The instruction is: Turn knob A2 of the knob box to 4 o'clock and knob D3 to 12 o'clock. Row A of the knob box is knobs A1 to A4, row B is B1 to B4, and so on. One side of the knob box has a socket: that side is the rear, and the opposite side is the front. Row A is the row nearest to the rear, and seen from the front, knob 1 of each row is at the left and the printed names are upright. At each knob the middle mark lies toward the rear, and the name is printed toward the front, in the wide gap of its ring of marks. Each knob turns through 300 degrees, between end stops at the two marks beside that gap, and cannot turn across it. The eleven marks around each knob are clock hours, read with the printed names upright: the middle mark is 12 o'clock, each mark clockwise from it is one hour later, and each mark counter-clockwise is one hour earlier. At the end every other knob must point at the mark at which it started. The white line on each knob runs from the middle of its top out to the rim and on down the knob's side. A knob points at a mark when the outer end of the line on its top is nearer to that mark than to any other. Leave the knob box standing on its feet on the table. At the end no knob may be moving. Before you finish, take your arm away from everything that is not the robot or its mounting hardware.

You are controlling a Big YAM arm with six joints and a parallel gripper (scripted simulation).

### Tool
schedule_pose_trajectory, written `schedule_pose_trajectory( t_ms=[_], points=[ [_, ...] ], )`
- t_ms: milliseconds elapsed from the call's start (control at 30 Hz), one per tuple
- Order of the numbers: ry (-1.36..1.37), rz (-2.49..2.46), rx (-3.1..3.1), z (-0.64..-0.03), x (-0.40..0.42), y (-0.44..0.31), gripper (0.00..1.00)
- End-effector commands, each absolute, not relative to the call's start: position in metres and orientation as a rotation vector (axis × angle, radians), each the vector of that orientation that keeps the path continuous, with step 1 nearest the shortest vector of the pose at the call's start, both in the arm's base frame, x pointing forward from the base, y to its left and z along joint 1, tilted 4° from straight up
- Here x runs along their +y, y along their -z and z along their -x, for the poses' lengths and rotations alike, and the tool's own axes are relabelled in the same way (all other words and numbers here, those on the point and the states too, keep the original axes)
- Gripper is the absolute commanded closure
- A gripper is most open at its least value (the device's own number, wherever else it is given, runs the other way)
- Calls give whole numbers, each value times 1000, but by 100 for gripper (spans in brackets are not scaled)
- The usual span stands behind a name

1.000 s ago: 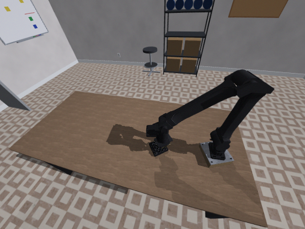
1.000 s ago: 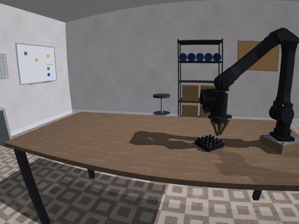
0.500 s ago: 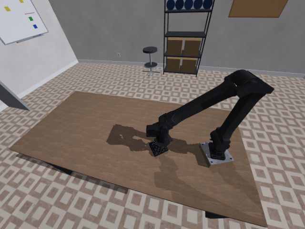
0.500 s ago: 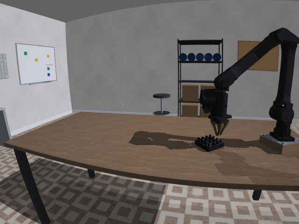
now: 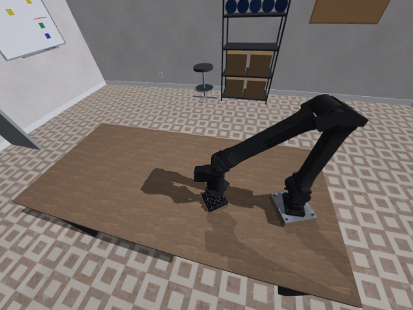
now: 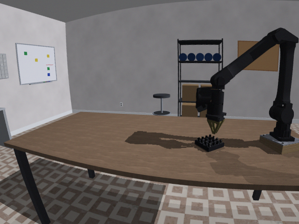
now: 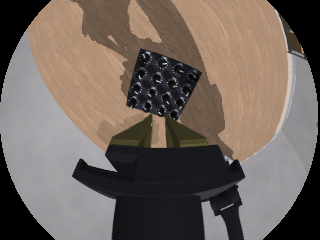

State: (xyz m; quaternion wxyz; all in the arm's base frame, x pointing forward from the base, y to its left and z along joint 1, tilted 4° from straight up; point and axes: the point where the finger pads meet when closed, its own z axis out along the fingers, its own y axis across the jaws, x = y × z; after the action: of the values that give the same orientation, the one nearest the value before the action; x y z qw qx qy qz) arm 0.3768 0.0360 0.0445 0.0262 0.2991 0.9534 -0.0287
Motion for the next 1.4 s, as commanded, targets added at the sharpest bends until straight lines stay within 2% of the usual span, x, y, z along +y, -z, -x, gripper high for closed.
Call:
schedule_pose_trajectory(
  t_ms=[0,1367],
  points=[
    [74,-688,2989,-402,31,-60,82],
    [126,987,2939,-450,-7,-78,82]
  ],
)
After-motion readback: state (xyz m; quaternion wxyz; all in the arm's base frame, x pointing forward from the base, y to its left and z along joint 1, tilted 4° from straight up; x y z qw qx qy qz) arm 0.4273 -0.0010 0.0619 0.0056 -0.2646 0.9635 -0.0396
